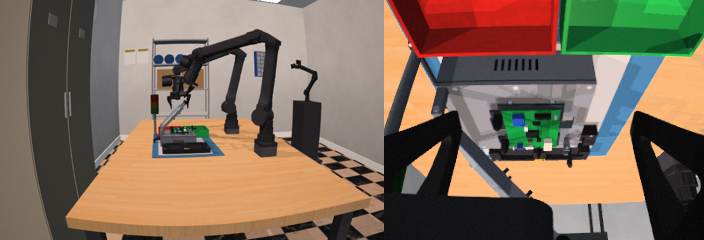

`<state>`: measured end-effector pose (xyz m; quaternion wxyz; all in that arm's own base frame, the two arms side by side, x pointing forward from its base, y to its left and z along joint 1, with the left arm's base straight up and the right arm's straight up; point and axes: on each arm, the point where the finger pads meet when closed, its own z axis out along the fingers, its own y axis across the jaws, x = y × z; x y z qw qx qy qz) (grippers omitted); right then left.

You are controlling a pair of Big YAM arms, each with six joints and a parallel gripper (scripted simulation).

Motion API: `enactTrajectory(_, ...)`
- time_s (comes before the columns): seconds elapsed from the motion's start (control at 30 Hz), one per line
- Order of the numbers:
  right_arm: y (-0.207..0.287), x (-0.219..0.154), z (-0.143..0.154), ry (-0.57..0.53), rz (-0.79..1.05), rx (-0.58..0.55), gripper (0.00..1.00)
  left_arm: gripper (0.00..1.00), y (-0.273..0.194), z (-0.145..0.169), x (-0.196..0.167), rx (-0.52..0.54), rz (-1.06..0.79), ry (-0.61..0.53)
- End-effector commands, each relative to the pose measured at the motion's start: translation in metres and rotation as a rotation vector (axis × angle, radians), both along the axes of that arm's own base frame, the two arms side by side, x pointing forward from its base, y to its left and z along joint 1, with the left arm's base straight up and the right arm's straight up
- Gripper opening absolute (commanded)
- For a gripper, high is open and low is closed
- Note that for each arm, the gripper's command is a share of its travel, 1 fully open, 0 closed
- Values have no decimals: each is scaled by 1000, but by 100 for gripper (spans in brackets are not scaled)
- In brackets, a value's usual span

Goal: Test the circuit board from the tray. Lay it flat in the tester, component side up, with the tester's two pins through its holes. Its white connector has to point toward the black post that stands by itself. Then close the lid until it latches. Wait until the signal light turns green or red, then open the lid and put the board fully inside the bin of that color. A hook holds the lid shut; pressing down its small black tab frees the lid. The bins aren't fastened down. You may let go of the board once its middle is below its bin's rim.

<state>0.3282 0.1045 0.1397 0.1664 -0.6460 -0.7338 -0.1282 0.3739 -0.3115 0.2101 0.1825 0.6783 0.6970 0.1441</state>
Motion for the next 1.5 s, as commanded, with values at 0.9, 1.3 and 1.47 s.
enactTrajectory(0.9, 1, 15, 17, -36, -17, 5, 100, 38, 17, -19, -13, 53, 10, 201)
enactTrajectory(1.3, 1, 15, 17, -36, -17, 5, 100, 38, 16, -34, -10, 53, 8, 201)
enactTrajectory(1.47, 1, 15, 17, -36, -17, 5, 100, 38, 17, -38, -8, 52, 11, 201)
